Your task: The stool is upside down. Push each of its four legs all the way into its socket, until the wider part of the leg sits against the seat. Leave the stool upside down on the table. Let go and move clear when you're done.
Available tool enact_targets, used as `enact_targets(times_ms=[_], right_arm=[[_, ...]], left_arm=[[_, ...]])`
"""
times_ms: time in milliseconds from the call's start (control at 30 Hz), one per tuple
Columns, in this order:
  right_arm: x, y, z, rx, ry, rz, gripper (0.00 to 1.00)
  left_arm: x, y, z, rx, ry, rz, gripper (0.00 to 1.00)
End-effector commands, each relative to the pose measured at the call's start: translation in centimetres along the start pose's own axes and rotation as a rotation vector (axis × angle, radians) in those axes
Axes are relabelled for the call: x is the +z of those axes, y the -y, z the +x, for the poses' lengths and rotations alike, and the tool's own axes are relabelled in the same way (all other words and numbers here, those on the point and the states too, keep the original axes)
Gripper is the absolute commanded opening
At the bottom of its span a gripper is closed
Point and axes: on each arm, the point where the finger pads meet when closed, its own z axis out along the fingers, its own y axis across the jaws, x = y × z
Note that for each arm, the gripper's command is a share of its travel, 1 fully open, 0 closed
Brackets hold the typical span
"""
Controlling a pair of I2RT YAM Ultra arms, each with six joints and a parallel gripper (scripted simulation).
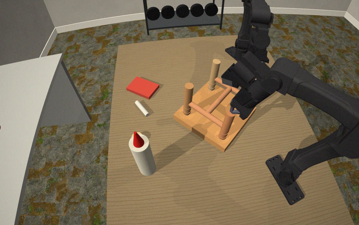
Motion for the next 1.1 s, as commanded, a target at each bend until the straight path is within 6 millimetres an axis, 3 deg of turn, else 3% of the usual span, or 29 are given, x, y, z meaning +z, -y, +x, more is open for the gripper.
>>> enact_targets(times_ms=[0,67,100,133,267,300,333,467,500,533,600,633,867,900,1067], right_arm=[[-2.2,-0.1,-2.2,-0.007,0.102,0.005,0.0],[-2.6,-0.1,-3.0,-0.008,0.129,0.002,0.0],[-2.2,-0.1,-2.6,-0.008,0.115,0.002,0.0],[-2.2,-0.1,-2.6,-0.008,0.115,0.002,0.0],[-1.6,-0.1,-2.6,-0.007,0.099,0.002,0.0],[-1.5,0.0,-2.2,-0.005,0.085,0.002,0.0],[0.3,0.1,0.2,0.0,-0.012,0.003,0.0],[1.7,0.2,1.1,0.001,-0.042,0.007,0.0],[-0.6,0.0,-1.4,-0.005,0.059,0.003,0.0],[-1.5,-0.1,-1.9,-0.006,0.085,0.002,0.0],[-2.0,-0.1,-2.3,-0.007,0.105,0.003,0.0],[-1.2,-0.1,-2.0,-0.006,0.082,0.002,0.0],[-1.6,-0.1,-2.3,-0.007,0.095,0.003,0.0],[-1.6,-0.1,-2.2,-0.007,0.091,0.003,0.0],[-1.6,-0.1,-2.2,-0.007,0.091,0.003,0.0]], left_arm=[[-0.6,0.2,-0.7,0.009,0.02,0.005,0.0],[-0.4,0.2,-0.5,0.009,0.003,0.005,0.0],[-0.6,0.2,-0.5,0.009,0.013,0.005,0.0],[0.7,0.1,0.8,0.002,-0.047,0.002,0.0],[0.9,0.1,1.3,0.002,-0.071,0.005,0.0],[1.0,0.1,1.6,0.002,-0.082,0.004,0.0],[1.1,0.2,1.9,0.002,-0.095,0.008,0.0],[1.5,0.2,2.9,0.003,-0.141,0.01,0.0],[-1.5,0.2,-1.3,0.008,0.064,0.005,0.0],[-1.4,0.2,-0.3,0.009,0.016,0.001,0.0],[-1.9,0.2,-0.2,0.01,0.023,0.0,0.0],[-2.1,0.2,-0.3,0.01,0.024,-0.001,0.0],[-1.6,-0.1,-0.8,0.0,0.021,-0.002,0.0],[-3.2,-0.1,0.1,-0.004,0.009,-0.008,0.0],[-5.3,0.1,0.1,0.004,0.01,-0.005,0.0]])
